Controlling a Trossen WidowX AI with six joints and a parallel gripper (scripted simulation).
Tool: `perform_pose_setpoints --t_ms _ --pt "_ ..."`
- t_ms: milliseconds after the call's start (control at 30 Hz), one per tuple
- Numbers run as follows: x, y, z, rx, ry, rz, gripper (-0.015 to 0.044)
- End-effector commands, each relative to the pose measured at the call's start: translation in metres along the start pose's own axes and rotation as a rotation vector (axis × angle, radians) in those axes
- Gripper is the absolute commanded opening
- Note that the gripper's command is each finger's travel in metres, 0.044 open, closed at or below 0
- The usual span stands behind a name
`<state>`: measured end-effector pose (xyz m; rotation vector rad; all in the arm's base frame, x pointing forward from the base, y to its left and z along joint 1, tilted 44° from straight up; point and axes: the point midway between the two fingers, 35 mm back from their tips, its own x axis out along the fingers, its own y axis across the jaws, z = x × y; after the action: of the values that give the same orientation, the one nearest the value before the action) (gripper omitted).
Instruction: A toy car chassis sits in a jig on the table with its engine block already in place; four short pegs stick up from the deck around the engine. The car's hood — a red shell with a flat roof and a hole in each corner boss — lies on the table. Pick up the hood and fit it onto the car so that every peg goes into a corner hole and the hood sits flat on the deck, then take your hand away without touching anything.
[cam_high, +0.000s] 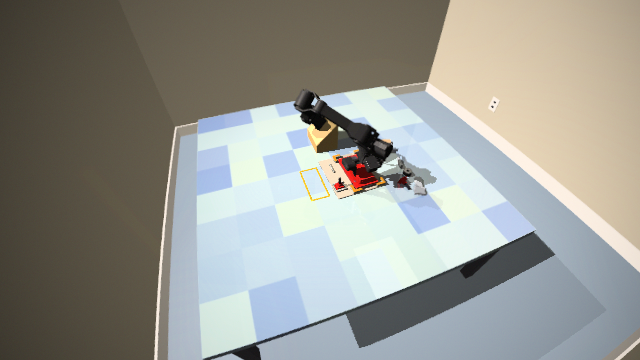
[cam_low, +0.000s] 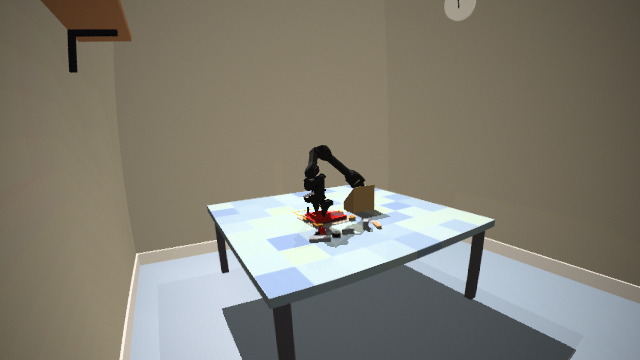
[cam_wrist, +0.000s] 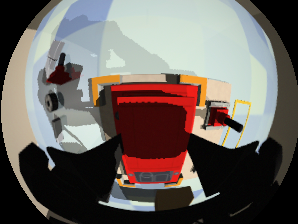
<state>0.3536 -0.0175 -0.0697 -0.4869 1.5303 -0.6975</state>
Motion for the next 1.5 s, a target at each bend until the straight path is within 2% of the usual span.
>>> perform_pose_setpoints --t_ms 0,500,633,867,1467 --pt "0.0 0.0 0.0 0.0 0.0 0.0 0.0053" --pt "0.0 0.0 0.0 0.0 0.0 0.0 0.044" --pt "-0.007 0.0 0.001 0.0 0.0 0.001 0.044" --pt "-0.073 0.001 0.0 0.0 0.001 0.002 0.044" --pt "-0.073 0.001 0.0 0.0 0.001 0.002 0.044"
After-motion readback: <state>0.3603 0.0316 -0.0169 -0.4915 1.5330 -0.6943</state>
